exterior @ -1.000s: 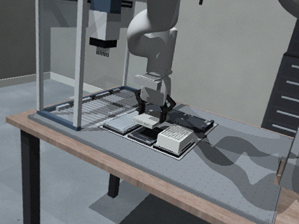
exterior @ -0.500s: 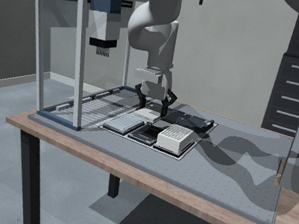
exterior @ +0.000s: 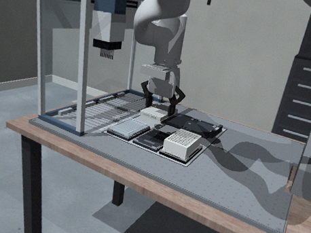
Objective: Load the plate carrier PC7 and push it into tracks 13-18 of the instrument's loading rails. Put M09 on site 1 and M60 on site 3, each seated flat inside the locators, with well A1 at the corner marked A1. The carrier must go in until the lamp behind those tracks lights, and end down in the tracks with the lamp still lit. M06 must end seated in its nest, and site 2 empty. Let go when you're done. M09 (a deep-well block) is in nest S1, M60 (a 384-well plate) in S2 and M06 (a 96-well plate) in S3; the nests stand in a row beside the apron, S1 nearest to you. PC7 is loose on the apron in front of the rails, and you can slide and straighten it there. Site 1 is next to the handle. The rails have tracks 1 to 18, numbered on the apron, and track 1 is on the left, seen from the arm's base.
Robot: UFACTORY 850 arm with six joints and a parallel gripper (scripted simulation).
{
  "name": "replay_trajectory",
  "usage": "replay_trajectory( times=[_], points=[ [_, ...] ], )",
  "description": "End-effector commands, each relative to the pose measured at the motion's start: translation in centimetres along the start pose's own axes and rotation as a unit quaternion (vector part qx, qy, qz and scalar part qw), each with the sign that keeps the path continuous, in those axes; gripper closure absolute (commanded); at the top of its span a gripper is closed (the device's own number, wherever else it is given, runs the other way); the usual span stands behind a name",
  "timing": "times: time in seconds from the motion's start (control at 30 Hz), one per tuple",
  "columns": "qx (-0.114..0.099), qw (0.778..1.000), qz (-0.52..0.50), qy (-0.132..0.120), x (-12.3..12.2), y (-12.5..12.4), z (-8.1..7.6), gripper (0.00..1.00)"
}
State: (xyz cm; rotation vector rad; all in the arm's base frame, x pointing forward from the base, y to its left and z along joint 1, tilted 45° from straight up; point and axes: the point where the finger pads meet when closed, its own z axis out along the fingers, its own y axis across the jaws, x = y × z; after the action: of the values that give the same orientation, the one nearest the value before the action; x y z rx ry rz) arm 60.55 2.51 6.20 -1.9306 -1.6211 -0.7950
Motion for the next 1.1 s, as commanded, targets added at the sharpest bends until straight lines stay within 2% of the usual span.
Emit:
replay_trajectory(
  times=[0.0, 0.17, 0.5, 0.73, 0.8, 1.07],
  points=[
    [-0.001, 1.0, 0.0, 0.0, 0.0, 0.1, -0.8, 1.0],
    [-0.001, 1.0, 0.0, 0.0, 0.0, 0.1, -1.6, 1.0],
    [-0.001, 1.0, 0.0, 0.0, 0.0, 0.1, -1.7, 1.0],
    [-0.001, 0.993, 0.116, 0.0, -3.1, 1.7, -1.7, 1.0],
    [-0.001, 0.993, 0.116, 0.0, -3.1, 1.7, -1.7, 1.0],
    [-0.001, 0.969, 0.247, 0.0, -6.6, 3.6, -1.7, 1.0]
  ],
)
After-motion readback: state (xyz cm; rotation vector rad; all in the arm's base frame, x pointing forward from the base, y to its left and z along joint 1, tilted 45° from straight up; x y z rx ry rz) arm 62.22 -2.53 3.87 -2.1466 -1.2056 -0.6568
